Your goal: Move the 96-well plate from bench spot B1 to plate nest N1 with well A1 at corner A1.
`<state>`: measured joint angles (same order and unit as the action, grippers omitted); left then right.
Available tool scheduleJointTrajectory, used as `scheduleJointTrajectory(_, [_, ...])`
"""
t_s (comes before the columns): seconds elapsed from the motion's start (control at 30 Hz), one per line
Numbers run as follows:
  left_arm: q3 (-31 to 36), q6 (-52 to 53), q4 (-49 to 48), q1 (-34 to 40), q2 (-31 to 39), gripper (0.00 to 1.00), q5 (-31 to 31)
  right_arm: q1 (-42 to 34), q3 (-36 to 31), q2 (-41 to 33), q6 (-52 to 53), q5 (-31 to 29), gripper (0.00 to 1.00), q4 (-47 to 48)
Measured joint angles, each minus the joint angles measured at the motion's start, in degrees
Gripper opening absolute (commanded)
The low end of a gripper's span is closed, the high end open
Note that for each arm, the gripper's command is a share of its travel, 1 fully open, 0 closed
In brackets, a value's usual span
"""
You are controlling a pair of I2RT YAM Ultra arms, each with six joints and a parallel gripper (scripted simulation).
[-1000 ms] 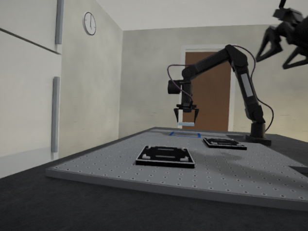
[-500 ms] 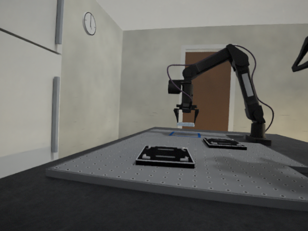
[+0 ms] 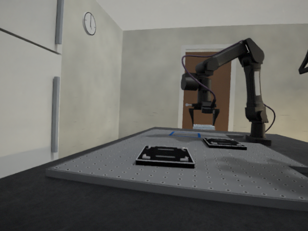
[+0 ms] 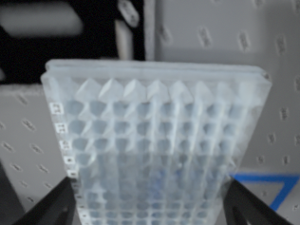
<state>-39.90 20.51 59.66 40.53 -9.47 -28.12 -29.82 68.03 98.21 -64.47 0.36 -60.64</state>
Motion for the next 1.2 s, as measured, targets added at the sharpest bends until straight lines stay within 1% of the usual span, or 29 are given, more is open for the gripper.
scheduleJointTrajectory(0.17, [0.00, 0.07, 0.07, 0.96, 0.00, 1.00, -0.09, -10.80, -0.04, -0.02, 8.13, 0.09, 0.79, -0.02])
scheduleJointTrajectory(0.33, [0.00, 0.11, 0.09, 1.77, 0.00, 1.00, -0.15, -17.25, 0.24, 0.24, 14.14, 0.09, 0.79, -0.22])
scheduleJointTrajectory(0.7, [0.00, 0.15, 0.11, 3.32, 0.00, 1.00, -0.22, -22.80, 2.47, 2.25, 19.82, -0.15, 0.79, -0.39])
scheduleJointTrajectory(1.2, [0.00, 0.17, 0.13, 5.31, 0.00, 1.00, -0.26, -24.13, 3.74, 3.76, 21.49, -0.39, 0.79, 0.37])
